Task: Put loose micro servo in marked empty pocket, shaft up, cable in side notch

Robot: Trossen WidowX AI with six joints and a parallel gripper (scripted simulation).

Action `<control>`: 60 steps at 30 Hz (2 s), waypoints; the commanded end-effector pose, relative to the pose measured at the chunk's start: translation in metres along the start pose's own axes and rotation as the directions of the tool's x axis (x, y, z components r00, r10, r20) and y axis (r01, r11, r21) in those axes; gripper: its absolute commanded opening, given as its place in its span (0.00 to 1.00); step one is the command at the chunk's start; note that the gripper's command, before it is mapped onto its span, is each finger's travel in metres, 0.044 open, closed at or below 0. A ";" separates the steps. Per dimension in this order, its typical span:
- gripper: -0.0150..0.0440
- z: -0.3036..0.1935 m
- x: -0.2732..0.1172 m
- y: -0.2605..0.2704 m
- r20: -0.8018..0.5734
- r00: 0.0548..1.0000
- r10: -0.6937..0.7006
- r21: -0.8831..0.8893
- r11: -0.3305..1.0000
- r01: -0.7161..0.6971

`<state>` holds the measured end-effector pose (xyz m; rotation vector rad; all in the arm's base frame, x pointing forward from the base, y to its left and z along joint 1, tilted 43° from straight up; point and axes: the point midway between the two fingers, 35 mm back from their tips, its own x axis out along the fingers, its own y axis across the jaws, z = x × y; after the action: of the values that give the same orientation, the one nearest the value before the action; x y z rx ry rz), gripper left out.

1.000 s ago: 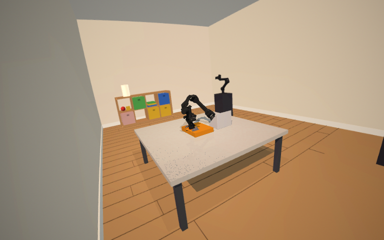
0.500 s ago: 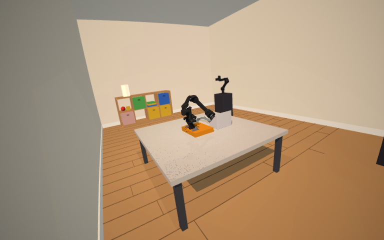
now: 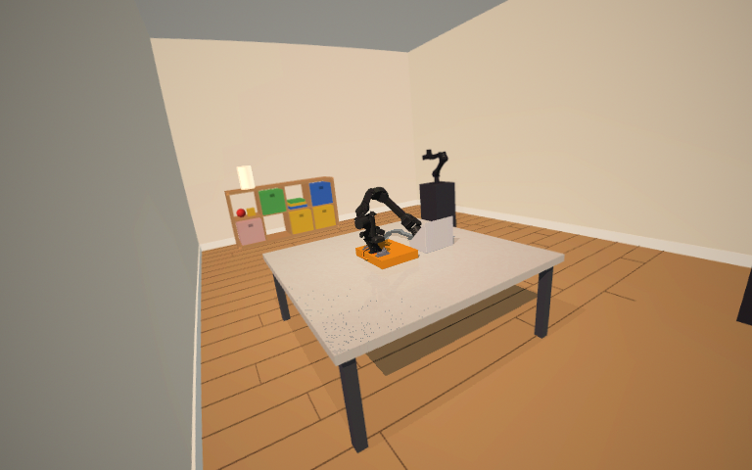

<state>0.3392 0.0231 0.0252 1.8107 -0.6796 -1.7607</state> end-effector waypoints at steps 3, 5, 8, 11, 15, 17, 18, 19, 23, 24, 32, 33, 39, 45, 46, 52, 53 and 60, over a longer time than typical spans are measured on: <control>0.39 0.000 0.001 0.000 -0.006 1.000 0.003 -0.005 1.000 -0.003; 0.48 0.000 0.001 0.000 -0.006 1.000 0.003 -0.005 1.000 -0.003; 0.57 0.001 0.001 0.000 -0.006 1.000 0.003 -0.005 1.000 -0.003; 0.57 0.000 -0.007 -0.001 -0.006 1.000 0.002 -0.005 1.000 -0.002; 0.57 0.003 -0.034 0.001 -0.005 1.000 0.002 -0.006 1.000 -0.002; 0.57 0.002 -0.034 0.000 -0.005 1.000 0.002 -0.005 1.000 -0.002; 0.57 0.002 -0.034 0.000 -0.005 1.000 0.001 -0.005 1.000 -0.002; 0.57 0.001 -0.034 -0.001 -0.005 1.000 0.001 -0.005 1.000 -0.001; 0.75 0.024 -0.049 -0.005 -0.011 1.000 -0.005 -0.013 1.000 0.005; 0.79 0.034 -0.057 -0.006 -0.010 1.000 -0.007 -0.013 1.000 0.007; 1.00 0.112 -0.098 -0.002 0.001 1.000 0.000 -0.011 1.000 0.000; 1.00 0.112 -0.098 -0.002 0.001 1.000 0.000 -0.011 1.000 0.000; 1.00 0.110 -0.109 -0.003 -0.013 1.000 -0.009 -0.028 1.000 0.009; 1.00 0.107 -0.138 -0.006 -0.048 0.998 -0.033 -0.070 0.997 0.029; 1.00 0.107 -0.138 -0.006 -0.048 0.998 -0.033 -0.070 0.997 0.029; 1.00 0.107 -0.138 -0.006 -0.048 0.998 -0.033 -0.070 0.997 0.029; 1.00 0.107 -0.138 -0.006 -0.048 0.998 -0.033 -0.070 0.997 0.029; 1.00 0.107 -0.138 -0.006 -0.048 0.998 -0.033 -0.070 0.997 0.029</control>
<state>0.2289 0.1184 0.1212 1.8279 -0.5713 -1.7281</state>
